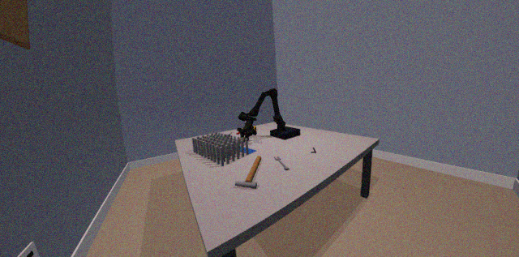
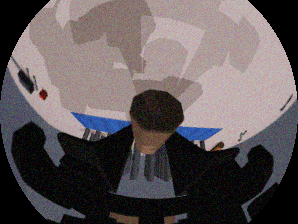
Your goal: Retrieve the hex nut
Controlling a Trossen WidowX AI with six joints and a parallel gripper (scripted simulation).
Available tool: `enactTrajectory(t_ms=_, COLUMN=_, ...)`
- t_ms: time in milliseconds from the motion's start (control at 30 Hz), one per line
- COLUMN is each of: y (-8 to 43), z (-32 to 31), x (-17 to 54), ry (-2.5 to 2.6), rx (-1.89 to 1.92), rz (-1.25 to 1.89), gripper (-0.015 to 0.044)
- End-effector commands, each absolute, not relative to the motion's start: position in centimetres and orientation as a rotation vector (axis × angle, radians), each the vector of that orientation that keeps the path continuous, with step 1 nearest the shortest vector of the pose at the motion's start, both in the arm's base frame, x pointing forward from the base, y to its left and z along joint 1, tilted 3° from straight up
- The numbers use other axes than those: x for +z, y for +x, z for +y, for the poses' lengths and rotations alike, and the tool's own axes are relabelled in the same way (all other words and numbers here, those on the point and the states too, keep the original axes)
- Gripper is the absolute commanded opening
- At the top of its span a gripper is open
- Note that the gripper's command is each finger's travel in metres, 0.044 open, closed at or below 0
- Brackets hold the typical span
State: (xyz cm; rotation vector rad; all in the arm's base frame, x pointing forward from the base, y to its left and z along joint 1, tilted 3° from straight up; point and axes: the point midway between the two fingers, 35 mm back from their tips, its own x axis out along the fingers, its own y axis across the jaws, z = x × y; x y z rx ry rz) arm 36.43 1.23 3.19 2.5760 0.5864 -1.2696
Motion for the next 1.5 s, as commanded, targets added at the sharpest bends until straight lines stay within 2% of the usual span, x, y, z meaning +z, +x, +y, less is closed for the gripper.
enactTrajectory(t_ms=0, y=37.2, z=1.4, x=3.7, ry=2.586, rx=-1.251, rz=0.578, gripper=0.0)
enactTrajectory(t_ms=1467, y=40.0, z=2.9, x=3.9, ry=2.589, rx=-1.247, rz=0.579, gripper=0.0)
